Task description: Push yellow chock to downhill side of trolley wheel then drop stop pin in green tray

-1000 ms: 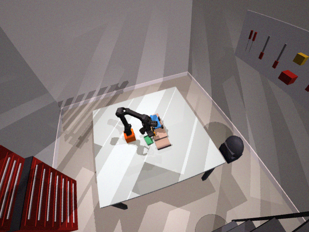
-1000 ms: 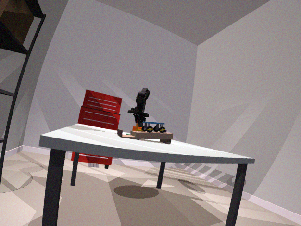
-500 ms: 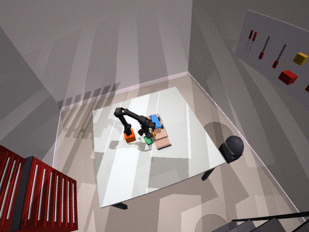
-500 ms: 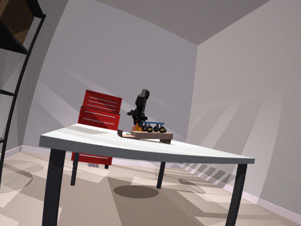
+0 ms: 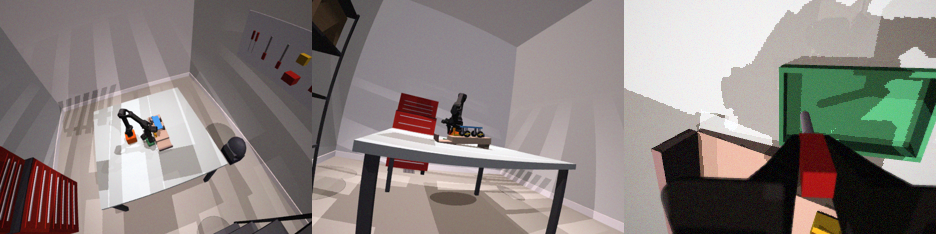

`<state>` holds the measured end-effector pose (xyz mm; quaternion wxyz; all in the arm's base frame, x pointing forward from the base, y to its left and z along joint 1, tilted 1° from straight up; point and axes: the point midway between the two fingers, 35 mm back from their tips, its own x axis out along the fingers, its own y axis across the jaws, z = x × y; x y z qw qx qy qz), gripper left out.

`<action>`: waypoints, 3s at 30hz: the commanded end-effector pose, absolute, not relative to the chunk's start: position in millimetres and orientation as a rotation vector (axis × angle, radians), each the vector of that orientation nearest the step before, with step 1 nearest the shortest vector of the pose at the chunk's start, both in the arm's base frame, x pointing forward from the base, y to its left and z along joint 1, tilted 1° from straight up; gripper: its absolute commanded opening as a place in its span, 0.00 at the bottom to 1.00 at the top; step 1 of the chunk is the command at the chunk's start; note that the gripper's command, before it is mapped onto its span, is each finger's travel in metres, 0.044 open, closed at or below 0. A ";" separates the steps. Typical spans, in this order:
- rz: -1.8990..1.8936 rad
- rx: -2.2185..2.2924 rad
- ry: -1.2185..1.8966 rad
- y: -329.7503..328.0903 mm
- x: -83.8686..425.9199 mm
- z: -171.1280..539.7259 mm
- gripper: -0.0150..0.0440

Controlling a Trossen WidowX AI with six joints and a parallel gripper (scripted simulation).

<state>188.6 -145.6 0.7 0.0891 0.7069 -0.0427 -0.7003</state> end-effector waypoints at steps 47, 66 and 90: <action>-2.091 2.094 -0.125 -123.0 186.8 -21.8 0.58; -2.091 2.094 -0.124 -112.0 186.6 -29.5 0.58; -2.087 2.098 -0.117 -105.5 185.5 -35.5 0.83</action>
